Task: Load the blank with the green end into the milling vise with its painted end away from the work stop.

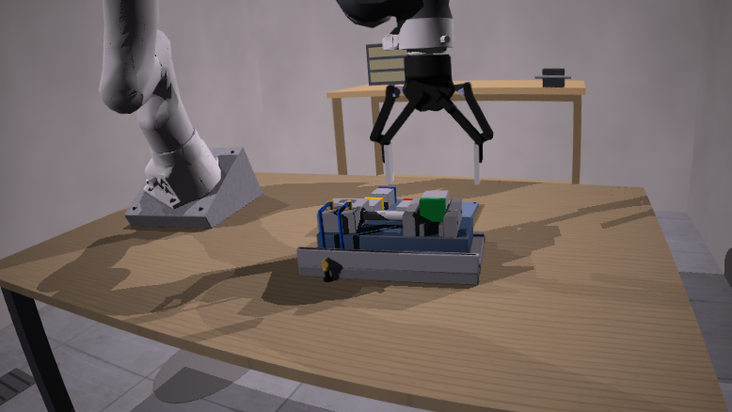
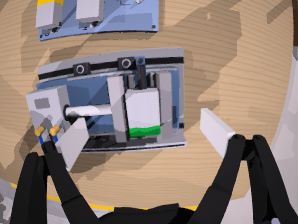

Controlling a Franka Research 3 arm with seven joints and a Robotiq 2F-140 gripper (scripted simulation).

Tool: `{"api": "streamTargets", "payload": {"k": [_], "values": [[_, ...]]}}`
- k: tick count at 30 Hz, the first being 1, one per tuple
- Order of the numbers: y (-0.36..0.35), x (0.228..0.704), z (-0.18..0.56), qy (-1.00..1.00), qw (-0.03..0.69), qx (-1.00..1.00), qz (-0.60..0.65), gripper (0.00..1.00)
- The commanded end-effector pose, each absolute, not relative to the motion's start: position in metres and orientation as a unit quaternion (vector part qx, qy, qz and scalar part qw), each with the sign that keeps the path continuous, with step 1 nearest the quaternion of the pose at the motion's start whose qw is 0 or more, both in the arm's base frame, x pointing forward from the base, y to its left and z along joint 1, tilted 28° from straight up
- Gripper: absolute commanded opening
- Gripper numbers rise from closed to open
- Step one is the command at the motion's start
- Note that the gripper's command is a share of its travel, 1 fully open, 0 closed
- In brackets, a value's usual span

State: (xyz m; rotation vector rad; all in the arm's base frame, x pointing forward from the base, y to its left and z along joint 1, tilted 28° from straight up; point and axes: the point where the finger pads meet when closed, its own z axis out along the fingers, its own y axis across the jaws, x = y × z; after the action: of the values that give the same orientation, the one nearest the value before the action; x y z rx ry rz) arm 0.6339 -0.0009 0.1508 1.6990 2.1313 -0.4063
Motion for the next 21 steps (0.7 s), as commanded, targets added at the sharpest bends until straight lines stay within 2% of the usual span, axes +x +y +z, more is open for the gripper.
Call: {"api": "streamTargets", "payload": {"k": [1, 21], "values": [[0.0005, 0.6341, 0.1523, 0.758, 0.192, 0.606, -0.144, 1.0], [0.0014, 0.6338, 0.1538, 0.759, 0.192, 0.606, -0.144, 1.0]]}}
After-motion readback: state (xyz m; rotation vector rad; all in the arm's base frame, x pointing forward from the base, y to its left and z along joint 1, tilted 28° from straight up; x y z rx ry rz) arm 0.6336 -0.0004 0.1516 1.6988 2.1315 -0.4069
